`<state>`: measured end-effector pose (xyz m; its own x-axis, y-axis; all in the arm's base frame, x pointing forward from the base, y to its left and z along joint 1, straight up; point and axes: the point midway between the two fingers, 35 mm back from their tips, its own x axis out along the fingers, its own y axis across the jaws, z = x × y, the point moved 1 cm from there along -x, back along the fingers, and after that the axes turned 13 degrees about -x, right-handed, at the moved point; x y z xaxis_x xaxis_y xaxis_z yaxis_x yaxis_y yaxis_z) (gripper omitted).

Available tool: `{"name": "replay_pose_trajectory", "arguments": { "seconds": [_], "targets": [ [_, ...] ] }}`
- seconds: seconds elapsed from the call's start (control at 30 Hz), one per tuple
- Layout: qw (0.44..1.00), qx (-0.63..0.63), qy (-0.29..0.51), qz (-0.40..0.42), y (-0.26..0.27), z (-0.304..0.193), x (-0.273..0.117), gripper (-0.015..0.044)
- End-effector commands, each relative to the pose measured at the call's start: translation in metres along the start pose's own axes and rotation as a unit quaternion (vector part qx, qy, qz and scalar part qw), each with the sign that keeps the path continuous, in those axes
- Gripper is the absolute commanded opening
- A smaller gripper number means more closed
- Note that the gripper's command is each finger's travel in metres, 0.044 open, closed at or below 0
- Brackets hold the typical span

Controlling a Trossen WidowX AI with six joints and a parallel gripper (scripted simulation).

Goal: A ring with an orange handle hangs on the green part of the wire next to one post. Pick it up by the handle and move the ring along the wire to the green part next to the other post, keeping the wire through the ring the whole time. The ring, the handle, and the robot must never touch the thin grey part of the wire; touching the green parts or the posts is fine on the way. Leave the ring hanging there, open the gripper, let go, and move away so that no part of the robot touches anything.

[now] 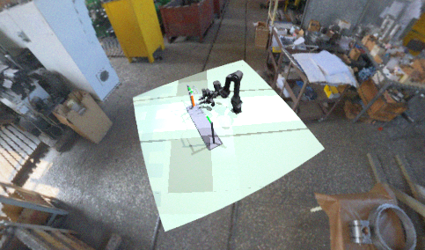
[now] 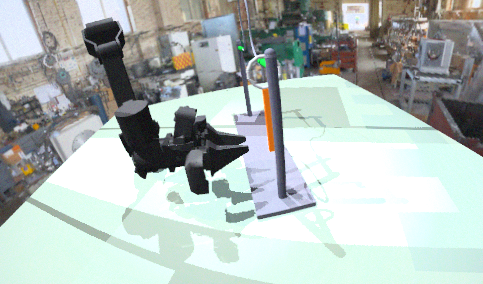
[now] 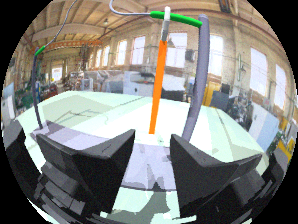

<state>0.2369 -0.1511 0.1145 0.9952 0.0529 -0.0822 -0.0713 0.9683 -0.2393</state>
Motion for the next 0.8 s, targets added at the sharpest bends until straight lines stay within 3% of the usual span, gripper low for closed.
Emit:
{"name": "replay_pose_trajectory", "arguments": {
  "seconds": [0.0, 0.77],
  "targets": [
    [1.000, 0.001, 0.000, -0.003, -0.002, 0.002, 0.003, 0.0160],
    [1.000, 0.000, 0.000, -0.003, -0.005, 0.003, 0.038, 0.0160]
  ]
}}
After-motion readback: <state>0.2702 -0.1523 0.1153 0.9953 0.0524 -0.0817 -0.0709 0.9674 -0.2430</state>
